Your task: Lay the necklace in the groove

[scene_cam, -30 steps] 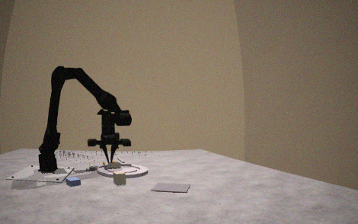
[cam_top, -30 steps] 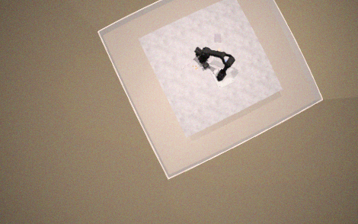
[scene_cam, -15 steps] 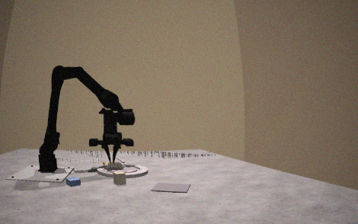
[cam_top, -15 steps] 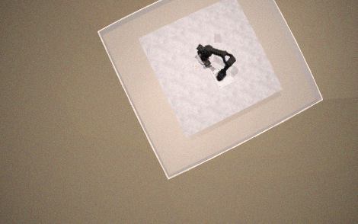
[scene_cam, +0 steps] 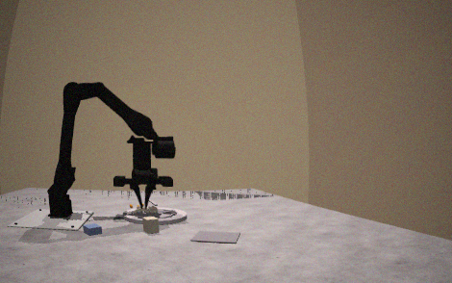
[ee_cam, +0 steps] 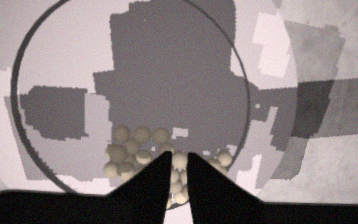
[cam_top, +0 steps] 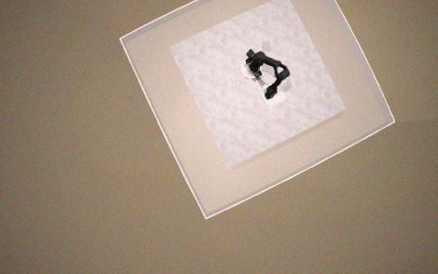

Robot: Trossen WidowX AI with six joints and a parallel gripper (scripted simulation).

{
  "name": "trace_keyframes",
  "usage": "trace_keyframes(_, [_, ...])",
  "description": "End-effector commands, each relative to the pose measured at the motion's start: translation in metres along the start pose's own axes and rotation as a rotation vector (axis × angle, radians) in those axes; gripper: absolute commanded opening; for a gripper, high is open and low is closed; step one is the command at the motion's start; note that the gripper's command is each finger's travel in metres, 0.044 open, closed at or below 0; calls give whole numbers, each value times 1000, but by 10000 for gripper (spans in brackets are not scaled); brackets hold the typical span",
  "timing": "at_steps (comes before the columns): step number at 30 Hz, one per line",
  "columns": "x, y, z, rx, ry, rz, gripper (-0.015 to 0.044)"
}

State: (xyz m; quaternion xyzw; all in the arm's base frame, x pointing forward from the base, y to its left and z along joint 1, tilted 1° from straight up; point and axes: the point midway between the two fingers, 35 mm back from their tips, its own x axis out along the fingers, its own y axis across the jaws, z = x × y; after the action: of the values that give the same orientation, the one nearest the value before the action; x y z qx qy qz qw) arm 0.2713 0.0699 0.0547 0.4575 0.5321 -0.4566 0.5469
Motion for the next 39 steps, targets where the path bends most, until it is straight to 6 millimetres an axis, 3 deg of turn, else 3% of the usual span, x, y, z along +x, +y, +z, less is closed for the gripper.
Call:
trace_keyframes(1, [-1, 1, 15, -1, -5, 5, 0])
trace_keyframes(19, [-1, -6, 73, -1, -12, 4, 0])
trace_keyframes(35, [9, -7, 75, -1, -12, 4, 0])
trace_keyframes(39, [5, -6, 74, 2, -10, 9, 105])
